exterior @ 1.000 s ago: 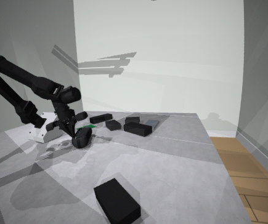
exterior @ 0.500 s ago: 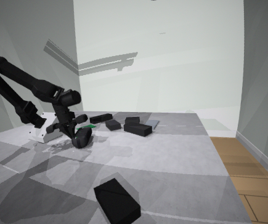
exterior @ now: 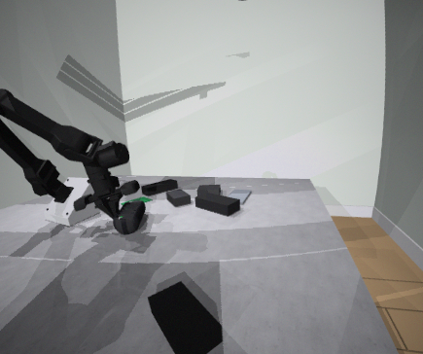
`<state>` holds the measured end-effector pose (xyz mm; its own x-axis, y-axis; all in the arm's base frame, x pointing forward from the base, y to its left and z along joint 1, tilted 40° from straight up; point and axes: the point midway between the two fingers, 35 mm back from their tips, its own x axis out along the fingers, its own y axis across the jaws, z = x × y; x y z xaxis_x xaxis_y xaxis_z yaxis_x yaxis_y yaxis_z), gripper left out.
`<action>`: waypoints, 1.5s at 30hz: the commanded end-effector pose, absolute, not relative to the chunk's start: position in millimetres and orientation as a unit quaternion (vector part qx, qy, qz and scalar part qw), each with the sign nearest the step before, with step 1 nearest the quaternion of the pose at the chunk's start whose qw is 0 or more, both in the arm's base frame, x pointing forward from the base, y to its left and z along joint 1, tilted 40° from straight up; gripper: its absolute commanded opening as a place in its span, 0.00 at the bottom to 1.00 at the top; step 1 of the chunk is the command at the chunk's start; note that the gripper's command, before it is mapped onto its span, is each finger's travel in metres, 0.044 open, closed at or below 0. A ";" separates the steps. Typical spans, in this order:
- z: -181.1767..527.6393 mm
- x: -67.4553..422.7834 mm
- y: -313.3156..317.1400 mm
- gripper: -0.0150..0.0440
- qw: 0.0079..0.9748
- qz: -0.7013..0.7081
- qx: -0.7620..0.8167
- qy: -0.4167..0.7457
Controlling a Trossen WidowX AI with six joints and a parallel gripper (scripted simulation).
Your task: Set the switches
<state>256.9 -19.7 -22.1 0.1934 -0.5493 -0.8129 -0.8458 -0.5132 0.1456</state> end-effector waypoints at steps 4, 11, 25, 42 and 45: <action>-25.5 266.0 -15.8 0.25 0.173 0.435 -0.754 0.461; -28.0 274.0 -12.3 0.25 0.173 0.435 -0.754 0.461; 15.1 252.5 9.7 0.25 0.173 0.436 -0.753 0.461; 34.0 269.5 37.4 0.43 0.171 0.436 -0.751 0.465; 48.8 268.3 49.2 0.57 0.172 0.436 -0.751 0.465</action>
